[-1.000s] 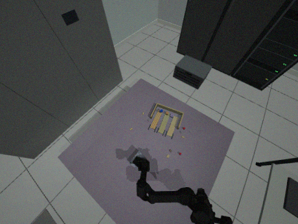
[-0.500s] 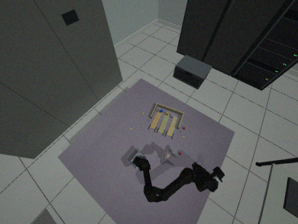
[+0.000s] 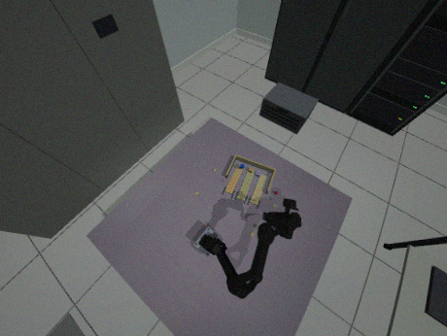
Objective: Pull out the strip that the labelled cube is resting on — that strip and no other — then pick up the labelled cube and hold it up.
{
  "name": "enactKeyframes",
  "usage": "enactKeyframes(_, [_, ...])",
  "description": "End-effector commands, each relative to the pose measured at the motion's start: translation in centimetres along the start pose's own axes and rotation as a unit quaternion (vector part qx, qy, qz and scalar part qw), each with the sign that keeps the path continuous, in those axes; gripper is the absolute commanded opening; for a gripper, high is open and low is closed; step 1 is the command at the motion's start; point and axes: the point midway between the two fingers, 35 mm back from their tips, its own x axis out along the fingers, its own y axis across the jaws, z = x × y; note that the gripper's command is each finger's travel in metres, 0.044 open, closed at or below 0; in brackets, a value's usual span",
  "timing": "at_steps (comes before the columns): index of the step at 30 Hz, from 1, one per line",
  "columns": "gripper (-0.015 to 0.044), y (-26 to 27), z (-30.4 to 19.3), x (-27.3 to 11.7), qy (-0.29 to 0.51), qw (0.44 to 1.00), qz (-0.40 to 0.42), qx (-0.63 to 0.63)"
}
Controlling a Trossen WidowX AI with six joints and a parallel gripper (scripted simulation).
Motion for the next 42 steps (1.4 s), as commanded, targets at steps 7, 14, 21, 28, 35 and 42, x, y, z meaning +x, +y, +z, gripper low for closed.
enactKeyframes(7, [0.0400, 8.3, -13.2, -7.2, 0.079, 0.961, 0.176, -0.199])
enactKeyframes(14, [0.0400, 10.0, -21.1, -13.2, 0.101, 0.897, 0.265, -0.338])
enactKeyframes(21, [0.0400, 9.4, -26.7, -17.7, 0.098, 0.830, 0.320, -0.446])
enactKeyframes(28, [0.0400, 9.4, -26.7, -17.7, 0.098, 0.830, 0.320, -0.446])
enactKeyframes(35, [0.0400, 9.4, -26.7, -17.7, 0.098, 0.830, 0.320, -0.446])
enactKeyframes(42, [0.0400, 9.4, -26.7, -17.7, 0.098, 0.830, 0.320, -0.446])
